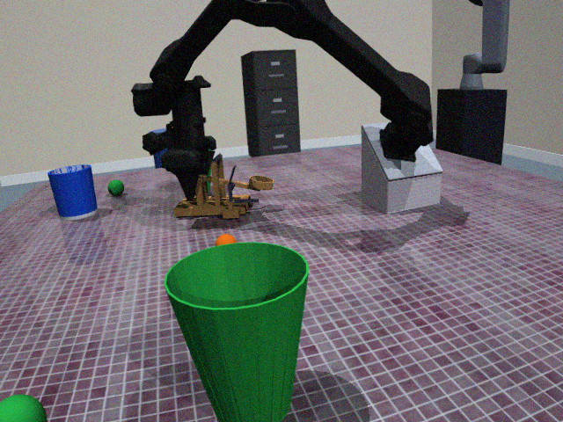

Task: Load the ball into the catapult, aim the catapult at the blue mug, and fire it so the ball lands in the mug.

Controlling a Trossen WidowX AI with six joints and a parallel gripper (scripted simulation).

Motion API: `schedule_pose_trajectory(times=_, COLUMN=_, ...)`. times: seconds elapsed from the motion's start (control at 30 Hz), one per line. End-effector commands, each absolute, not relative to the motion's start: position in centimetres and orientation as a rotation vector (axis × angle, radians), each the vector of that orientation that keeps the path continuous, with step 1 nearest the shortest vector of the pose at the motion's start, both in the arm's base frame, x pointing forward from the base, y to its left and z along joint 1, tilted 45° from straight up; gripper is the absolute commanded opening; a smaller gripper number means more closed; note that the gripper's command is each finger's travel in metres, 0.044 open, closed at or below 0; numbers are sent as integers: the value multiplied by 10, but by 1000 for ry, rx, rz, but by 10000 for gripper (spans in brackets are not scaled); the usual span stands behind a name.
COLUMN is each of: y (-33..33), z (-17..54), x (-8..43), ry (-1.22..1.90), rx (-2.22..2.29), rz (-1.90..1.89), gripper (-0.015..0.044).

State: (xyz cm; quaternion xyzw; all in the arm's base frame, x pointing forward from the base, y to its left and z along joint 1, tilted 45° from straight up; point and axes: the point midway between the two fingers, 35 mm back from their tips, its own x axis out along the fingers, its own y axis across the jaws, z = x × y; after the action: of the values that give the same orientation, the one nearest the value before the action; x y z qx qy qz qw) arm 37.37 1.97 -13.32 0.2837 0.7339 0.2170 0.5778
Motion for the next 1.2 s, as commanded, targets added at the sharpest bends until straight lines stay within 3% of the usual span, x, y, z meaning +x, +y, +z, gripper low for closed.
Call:
schedule_pose_trajectory(times=0.0, y=23, z=-137, x=369, ry=1727, rx=678, rz=506, gripper=440)
schedule_pose_trajectory(times=0.13, y=23, z=-137, x=369, ry=1727, rx=678, rz=506, gripper=440)
schedule_pose_trajectory(times=0.5, y=21, z=-136, x=372, ry=1721, rx=666, rz=507, gripper=151)
schedule_pose_trajectory(times=0.7, y=21, z=-136, x=372, ry=1721, rx=666, rz=507, gripper=111)
schedule_pose_trajectory(times=0.83, y=-5, z=-108, x=379, ry=1722, rx=665, rz=504, gripper=6)
schedule_pose_trajectory(times=1.17, y=-10, z=-103, x=380, ry=1724, rx=668, rz=503, gripper=0)
